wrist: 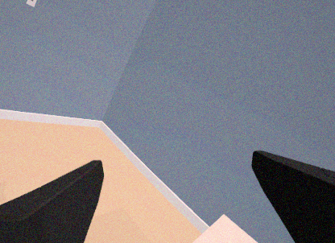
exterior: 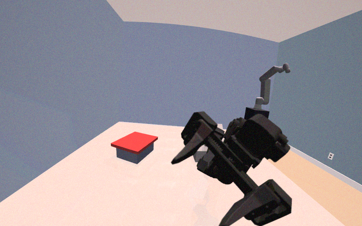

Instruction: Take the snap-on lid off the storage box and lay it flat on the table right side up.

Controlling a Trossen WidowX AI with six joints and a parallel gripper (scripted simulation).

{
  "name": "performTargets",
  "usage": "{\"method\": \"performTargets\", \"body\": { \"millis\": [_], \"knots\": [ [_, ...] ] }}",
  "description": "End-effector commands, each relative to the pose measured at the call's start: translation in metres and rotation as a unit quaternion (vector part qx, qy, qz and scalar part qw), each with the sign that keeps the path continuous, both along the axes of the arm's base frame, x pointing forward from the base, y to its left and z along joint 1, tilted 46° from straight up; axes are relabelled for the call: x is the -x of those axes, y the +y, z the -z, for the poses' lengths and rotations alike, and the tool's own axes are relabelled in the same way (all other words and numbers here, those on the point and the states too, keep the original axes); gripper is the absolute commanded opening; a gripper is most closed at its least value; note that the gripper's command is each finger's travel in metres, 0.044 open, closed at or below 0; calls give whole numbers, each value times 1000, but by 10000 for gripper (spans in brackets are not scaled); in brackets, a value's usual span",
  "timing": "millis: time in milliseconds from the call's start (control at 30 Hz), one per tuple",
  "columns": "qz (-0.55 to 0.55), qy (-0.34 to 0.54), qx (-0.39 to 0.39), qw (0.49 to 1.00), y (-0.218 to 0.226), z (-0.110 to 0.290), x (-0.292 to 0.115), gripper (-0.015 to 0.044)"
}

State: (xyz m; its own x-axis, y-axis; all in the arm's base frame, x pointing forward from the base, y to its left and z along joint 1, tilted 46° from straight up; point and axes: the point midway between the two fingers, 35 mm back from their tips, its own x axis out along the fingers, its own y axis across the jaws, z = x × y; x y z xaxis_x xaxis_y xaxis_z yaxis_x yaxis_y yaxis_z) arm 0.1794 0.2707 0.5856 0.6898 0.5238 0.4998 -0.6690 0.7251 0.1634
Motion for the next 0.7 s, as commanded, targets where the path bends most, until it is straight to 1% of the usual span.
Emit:
{"method": "performTargets", "body": {
  "millis": [0,67,167,200,300,367,400,533,633,667],
  "knots": [
    [-1,-2,-3,1000,-2,-2,2,374],
    [-12,-18,-29,999,-14,-14,17,321],
    [-33,-50,-88,994,-48,-39,48,243],
    [-40,-59,-109,992,-61,-46,57,235],
    [-57,-80,-165,981,-97,-62,78,235],
    [-60,-84,-179,978,-107,-65,83,235],
    [-65,-89,-196,974,-119,-68,88,235],
    [-83,-104,-281,951,-180,-79,105,235],
    [-94,-106,-344,928,-227,-80,110,235],
    [-94,-106,-347,927,-230,-80,110,235]
  ]
}}
